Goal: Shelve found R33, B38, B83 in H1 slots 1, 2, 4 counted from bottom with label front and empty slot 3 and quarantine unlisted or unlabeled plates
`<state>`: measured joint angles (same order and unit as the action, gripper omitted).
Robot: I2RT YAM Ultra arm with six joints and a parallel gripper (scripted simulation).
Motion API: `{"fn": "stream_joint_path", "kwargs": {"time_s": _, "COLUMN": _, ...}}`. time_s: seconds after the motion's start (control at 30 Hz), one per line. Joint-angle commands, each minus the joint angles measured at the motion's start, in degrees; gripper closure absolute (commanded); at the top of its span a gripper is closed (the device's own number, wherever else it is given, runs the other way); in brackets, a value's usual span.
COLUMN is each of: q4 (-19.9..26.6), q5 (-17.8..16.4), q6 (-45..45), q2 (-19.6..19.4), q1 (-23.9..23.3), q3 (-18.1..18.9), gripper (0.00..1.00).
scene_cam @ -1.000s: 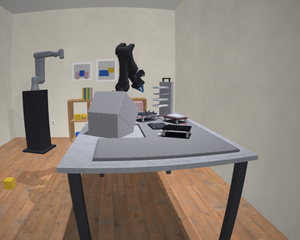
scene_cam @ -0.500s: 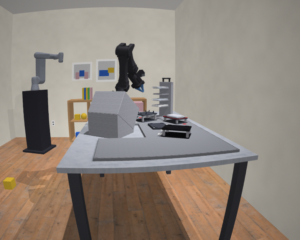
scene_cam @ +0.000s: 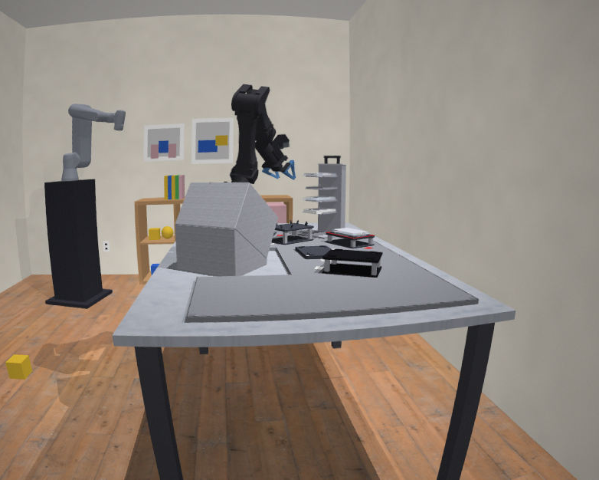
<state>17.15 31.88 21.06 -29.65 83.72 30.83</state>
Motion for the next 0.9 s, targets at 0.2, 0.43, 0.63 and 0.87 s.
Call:
{"fn": "stream_joint_path", "kwargs": {"time_s": 0.2, "q4": 9.99, "q5": 4.50, "q6": 1.61, "q2": 3.31, "q1": 3.86, "q3": 8.10, "gripper": 0.00}}
{"fn": "stream_joint_path", "kwargs": {"time_s": 0.43, "q4": 14.52, "q5": 6.87, "q6": 2.51, "q2": 3.60, "q1": 6.34, "q3": 11.78, "gripper": 0.00}}
{"fn": "stream_joint_path", "kwargs": {"time_s": 0.63, "q4": 16.77, "q5": 8.25, "q6": 3.07, "q2": 3.60, "q1": 7.74, "q3": 13.68, "gripper": 0.00}}
{"fn": "stream_joint_path", "kwargs": {"time_s": 0.87, "q4": 16.56, "q5": 7.78, "q6": 2.86, "q2": 3.65, "q1": 7.15, "q3": 13.53, "gripper": 0.00}}
